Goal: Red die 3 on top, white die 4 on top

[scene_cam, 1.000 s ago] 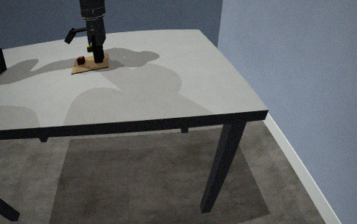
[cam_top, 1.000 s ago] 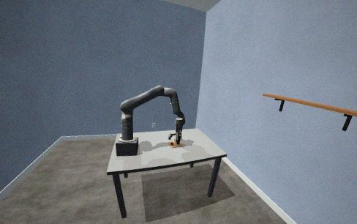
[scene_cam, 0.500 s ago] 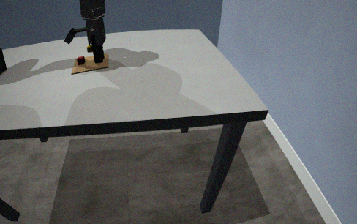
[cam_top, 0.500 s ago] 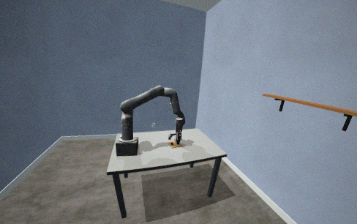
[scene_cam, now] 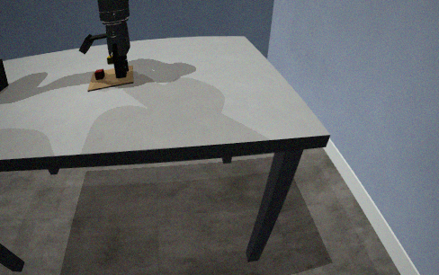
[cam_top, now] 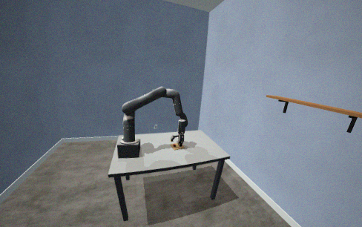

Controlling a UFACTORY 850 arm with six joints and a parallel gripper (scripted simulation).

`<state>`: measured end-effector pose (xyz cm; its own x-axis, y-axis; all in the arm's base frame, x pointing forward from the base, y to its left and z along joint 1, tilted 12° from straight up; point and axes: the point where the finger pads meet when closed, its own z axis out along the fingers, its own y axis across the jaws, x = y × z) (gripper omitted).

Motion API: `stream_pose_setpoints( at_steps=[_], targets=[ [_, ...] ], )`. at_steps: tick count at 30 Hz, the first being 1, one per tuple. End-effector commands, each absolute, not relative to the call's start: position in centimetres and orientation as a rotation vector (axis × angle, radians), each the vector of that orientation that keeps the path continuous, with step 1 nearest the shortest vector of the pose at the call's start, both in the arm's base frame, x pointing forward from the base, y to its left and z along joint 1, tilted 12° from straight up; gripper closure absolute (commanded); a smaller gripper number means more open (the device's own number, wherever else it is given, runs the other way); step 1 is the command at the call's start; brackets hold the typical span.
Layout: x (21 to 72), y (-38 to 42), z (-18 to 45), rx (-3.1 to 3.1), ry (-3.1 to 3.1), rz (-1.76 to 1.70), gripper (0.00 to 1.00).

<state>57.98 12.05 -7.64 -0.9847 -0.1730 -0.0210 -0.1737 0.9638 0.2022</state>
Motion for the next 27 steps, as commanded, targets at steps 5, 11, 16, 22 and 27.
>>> stream_pose_setpoints(
  at_steps=[5, 11, 16, 22, 27],
  targets=[
    [58.1, 12.0, -7.6, -0.274, 3.108, 0.321, 0.58],
    [58.1, 12.0, -7.3, -0.274, 3.108, 0.321, 0.58],
    [58.1, 11.7, -5.8, -0.274, 3.108, 0.321, 0.58],
    [58.2, 11.1, -2.8, -0.274, 3.108, 0.321, 0.58],
    [58.2, 10.7, -1.2, -0.274, 3.108, 0.321, 0.58]
  ],
)
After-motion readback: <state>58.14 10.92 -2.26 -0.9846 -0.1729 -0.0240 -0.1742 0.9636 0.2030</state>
